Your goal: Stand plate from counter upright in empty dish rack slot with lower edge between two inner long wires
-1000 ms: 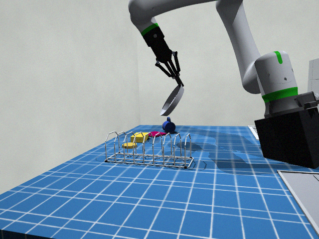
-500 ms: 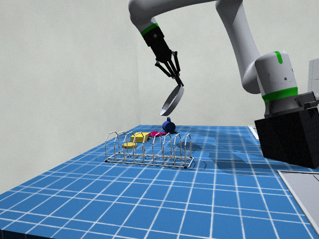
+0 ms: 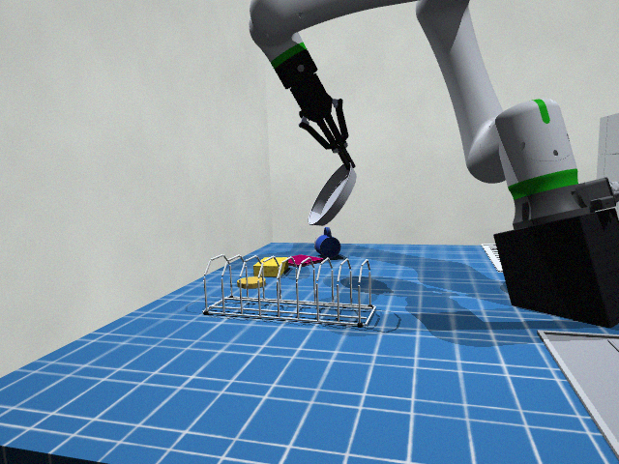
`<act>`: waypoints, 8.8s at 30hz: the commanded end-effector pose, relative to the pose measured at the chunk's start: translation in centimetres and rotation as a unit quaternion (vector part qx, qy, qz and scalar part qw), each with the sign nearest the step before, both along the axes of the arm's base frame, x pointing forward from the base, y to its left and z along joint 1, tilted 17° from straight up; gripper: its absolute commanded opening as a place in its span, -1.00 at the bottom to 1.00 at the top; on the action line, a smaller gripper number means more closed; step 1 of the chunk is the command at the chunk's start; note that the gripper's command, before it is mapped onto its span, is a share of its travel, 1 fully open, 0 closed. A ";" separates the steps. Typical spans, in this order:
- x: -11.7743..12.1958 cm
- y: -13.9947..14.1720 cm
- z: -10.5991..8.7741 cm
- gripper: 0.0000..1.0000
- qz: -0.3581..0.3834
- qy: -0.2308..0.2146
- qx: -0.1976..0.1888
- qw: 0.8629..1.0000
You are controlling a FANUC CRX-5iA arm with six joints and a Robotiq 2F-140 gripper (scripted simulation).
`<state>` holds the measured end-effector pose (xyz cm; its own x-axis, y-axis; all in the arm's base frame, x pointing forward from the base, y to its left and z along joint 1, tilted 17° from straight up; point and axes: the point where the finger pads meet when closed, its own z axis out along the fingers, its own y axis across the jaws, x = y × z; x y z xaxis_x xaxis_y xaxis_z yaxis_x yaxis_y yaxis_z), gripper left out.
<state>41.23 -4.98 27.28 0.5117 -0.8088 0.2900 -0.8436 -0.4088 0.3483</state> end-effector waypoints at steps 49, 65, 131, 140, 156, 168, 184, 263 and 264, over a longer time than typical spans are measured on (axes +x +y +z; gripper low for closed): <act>2.5 14.7 -0.1 -0.80 0.480 0.014 -0.335 0.810; 3.9 22.7 -0.1 -0.80 0.675 0.020 -0.471 0.567; 5.4 31.3 -0.2 -0.80 0.796 0.024 -0.556 0.236; 5.4 31.3 -0.2 -0.80 0.796 0.024 -0.556 0.236; 5.4 31.3 -0.2 -0.80 0.796 0.024 -0.556 0.236; 5.4 31.3 -0.2 -0.80 0.796 0.024 -0.556 0.236; 5.6 31.2 -1.0 -0.80 0.800 0.026 -0.551 0.236; 7.0 30.5 -5.8 -0.80 0.808 0.033 -0.538 0.238; 7.0 30.5 -5.8 -0.80 0.808 0.033 -0.538 0.238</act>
